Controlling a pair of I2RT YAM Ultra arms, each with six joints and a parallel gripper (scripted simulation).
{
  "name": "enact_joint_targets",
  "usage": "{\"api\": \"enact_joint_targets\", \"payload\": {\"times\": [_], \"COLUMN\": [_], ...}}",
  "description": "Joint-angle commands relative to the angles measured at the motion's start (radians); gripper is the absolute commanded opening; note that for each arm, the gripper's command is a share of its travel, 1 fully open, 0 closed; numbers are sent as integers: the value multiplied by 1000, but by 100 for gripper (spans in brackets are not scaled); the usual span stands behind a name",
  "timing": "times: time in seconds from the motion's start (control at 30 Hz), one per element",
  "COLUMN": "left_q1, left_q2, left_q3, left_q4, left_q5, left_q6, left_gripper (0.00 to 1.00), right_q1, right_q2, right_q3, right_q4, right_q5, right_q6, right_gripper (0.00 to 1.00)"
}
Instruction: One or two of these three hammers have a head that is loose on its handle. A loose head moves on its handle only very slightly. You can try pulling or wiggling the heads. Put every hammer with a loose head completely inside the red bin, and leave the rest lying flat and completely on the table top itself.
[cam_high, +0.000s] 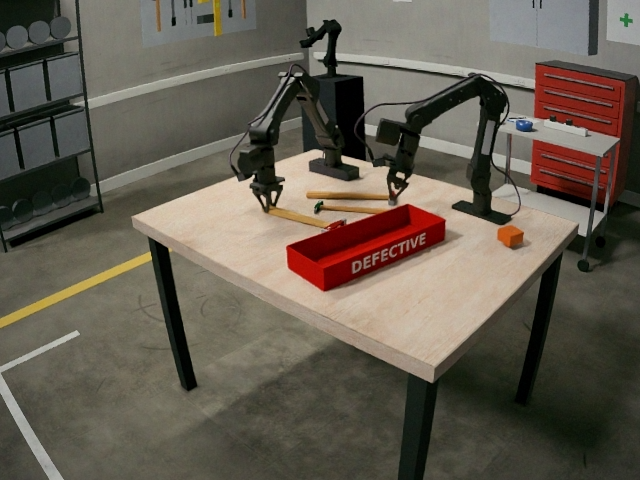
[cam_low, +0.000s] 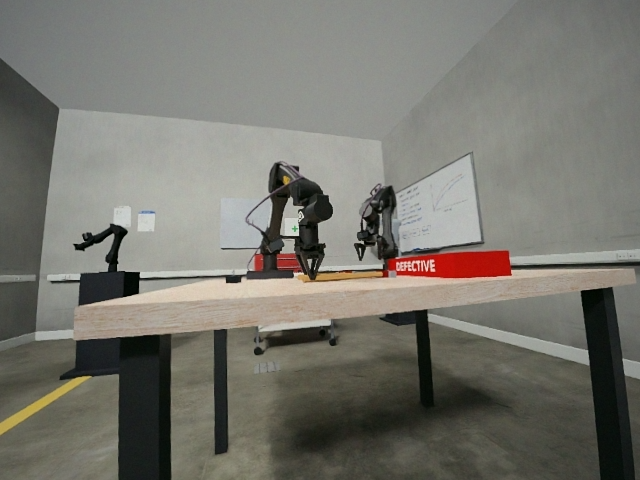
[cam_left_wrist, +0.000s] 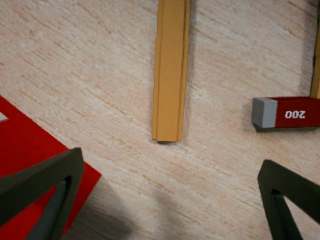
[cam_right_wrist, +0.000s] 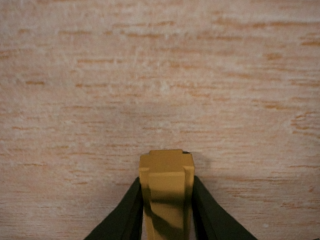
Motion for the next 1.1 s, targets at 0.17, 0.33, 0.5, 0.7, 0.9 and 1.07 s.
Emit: {"api": "enact_joint_targets", "payload": {"times": [0.17, 0.33, 0.5, 0.7, 0.9, 1.07], "left_q1": [13, 13, 13, 13, 15, 29], "left_q2": [-4, -4, -4, -4, 6, 41], "left_q3": [13, 13, 13, 13, 33, 117], "left_q4": [-6, -6, -6, -6, 51, 164], "left_q5": [-1, -1, -1, -1, -47, -172], "left_q6": [6, 6, 6, 6, -40, -162], "left_gripper": [100, 100, 100, 100, 66, 45], "right_q1": [-68, -85, -87, -81, -81, -81], "right_q2": [-40, -42, -43, -33, -33, -33], "right_q3": [-25, -29, -29, -18, -18, -18], "right_q4": [19, 19, 17, 8, 8, 8], "right_q5": [16, 15, 15, 15, 15, 15], "right_q6": [-69, -64, -64, -64, -64, -64], "right_gripper": [25, 25, 25, 25, 25, 25]}}
